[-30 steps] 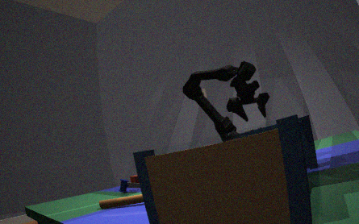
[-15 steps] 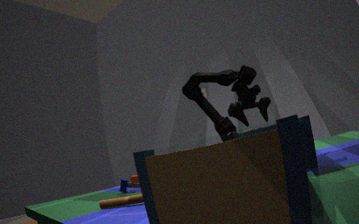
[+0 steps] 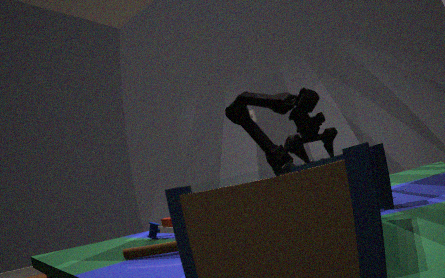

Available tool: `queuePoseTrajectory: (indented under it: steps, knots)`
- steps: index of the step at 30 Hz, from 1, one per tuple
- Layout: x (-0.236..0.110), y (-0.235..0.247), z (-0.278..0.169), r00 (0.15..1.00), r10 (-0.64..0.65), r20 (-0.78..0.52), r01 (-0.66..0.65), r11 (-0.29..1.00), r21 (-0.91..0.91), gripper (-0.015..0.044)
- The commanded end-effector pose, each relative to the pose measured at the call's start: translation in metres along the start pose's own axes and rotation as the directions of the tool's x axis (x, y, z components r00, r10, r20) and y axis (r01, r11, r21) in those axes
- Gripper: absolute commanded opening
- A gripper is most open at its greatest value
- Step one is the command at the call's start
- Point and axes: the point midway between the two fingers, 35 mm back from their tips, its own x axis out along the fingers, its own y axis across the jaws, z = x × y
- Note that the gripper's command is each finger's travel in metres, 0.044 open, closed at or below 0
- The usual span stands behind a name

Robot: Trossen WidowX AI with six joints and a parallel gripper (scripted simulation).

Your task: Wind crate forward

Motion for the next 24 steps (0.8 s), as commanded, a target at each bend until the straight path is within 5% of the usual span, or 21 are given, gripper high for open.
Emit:
queuePoseTrajectory:
  steps: [1, 16, 24]
  knots:
    - [0.007, -0.001, -0.004, 1.000, -0.005, -0.001, 0.005, 1.000, -0.003, 0.0440]
    - [0.025, -0.002, -0.015, 1.000, -0.005, -0.001, 0.005, 1.000, -0.003, 0.0440]
    - [0.022, 0.000, -0.013, 1.000, 0.000, -0.001, 0.000, 1.000, -0.001, 0.0230]
